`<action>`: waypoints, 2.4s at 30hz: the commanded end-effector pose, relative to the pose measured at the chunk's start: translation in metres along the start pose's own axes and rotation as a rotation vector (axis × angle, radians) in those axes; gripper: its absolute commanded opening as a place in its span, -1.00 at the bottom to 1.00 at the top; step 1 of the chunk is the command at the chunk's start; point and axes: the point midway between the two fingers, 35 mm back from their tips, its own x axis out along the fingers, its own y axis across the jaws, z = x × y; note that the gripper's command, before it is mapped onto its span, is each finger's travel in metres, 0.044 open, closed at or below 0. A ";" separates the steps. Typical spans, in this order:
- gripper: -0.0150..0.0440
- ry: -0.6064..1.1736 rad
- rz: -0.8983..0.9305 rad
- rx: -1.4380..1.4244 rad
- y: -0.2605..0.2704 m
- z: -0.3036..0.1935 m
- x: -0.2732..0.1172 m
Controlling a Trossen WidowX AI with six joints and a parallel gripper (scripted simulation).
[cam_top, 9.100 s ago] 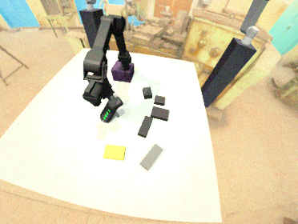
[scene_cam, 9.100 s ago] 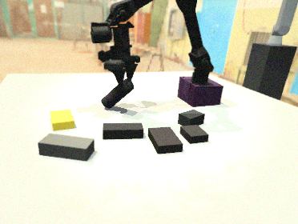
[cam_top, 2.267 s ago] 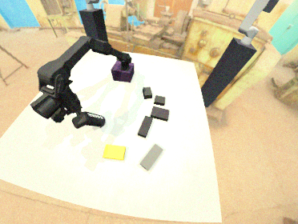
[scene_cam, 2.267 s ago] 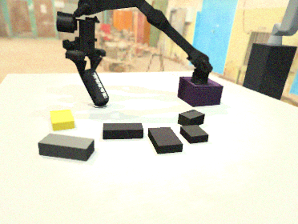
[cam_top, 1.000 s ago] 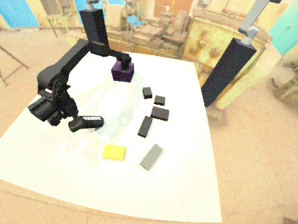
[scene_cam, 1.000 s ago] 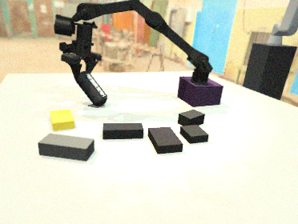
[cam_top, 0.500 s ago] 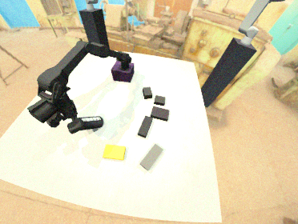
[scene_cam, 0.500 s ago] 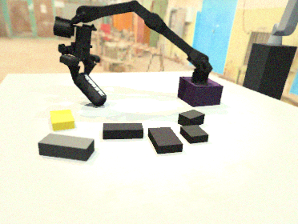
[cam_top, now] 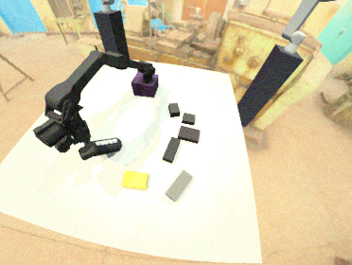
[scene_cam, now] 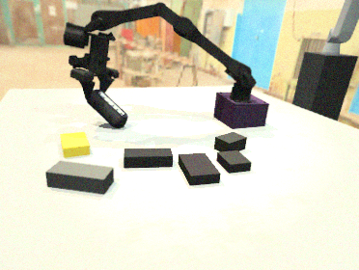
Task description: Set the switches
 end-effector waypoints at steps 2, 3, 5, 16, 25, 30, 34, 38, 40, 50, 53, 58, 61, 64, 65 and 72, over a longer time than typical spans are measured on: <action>0.65 0.017 -0.004 -0.008 0.001 -0.003 0.010; 0.65 0.016 -0.003 -0.008 0.000 -0.003 0.011; 0.65 0.014 -0.002 -0.008 0.000 -0.002 0.012; 0.65 0.004 0.003 -0.008 0.000 0.002 0.020; 0.65 0.009 0.000 -0.009 -0.002 0.002 0.027; 0.65 0.010 0.000 -0.009 -0.002 0.002 0.028; 0.65 0.010 0.000 -0.009 -0.002 0.002 0.028; 0.65 0.010 0.000 -0.009 -0.002 0.002 0.028; 0.65 0.010 0.000 -0.009 -0.002 0.002 0.028; 0.65 0.010 0.000 -0.009 -0.002 0.002 0.028; 0.65 0.010 0.000 -0.009 -0.002 0.002 0.028; 0.65 0.010 0.000 -0.009 -0.002 0.002 0.028; 0.65 0.010 0.000 -0.009 -0.002 0.002 0.028; 0.65 0.010 0.000 -0.009 -0.002 0.002 0.028; 0.65 0.010 0.000 -0.009 -0.002 0.002 0.028; 0.65 0.010 0.000 -0.009 -0.002 0.002 0.028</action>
